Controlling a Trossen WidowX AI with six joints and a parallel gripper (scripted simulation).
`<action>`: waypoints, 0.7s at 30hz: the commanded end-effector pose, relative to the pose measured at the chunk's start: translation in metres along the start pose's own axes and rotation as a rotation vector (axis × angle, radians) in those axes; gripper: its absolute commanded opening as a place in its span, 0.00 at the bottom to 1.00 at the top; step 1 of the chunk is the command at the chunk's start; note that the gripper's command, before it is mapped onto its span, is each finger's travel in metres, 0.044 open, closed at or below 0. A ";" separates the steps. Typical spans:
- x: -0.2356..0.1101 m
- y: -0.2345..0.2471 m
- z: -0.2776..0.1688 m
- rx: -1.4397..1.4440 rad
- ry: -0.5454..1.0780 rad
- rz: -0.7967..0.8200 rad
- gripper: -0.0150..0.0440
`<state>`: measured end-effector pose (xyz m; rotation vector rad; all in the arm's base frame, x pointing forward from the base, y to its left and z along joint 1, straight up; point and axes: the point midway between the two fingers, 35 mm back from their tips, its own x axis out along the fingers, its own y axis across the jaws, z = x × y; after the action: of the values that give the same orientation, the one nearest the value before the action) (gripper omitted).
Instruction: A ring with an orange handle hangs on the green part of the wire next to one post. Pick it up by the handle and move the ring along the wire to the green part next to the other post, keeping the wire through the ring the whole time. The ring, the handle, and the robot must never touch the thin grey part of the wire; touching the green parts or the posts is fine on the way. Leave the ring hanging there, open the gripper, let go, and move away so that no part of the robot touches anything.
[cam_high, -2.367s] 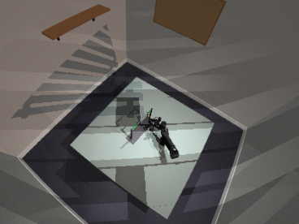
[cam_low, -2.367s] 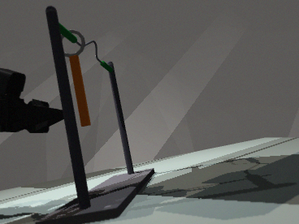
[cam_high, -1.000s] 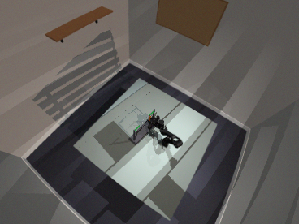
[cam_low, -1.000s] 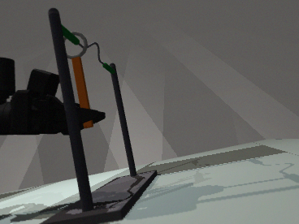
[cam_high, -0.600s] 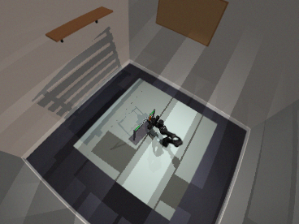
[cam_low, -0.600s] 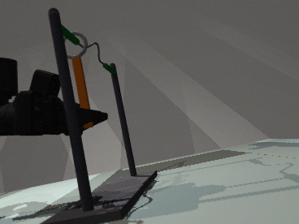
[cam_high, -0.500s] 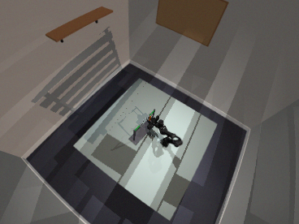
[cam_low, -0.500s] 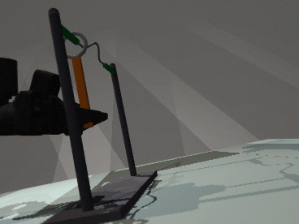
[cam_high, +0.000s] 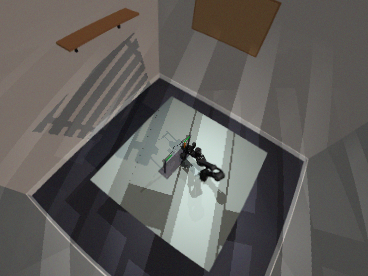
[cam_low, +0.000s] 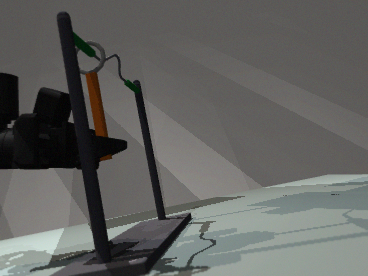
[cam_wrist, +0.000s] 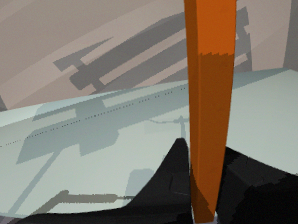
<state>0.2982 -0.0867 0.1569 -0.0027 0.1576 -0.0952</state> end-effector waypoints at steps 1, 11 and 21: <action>0.000 0.000 0.000 0.000 0.000 0.000 0.00; 0.000 0.000 0.000 0.000 0.000 0.000 0.00; -0.002 -0.002 0.012 0.002 -0.002 -0.007 0.00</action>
<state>0.2978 -0.0874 0.1647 -0.0004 0.1624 -0.0976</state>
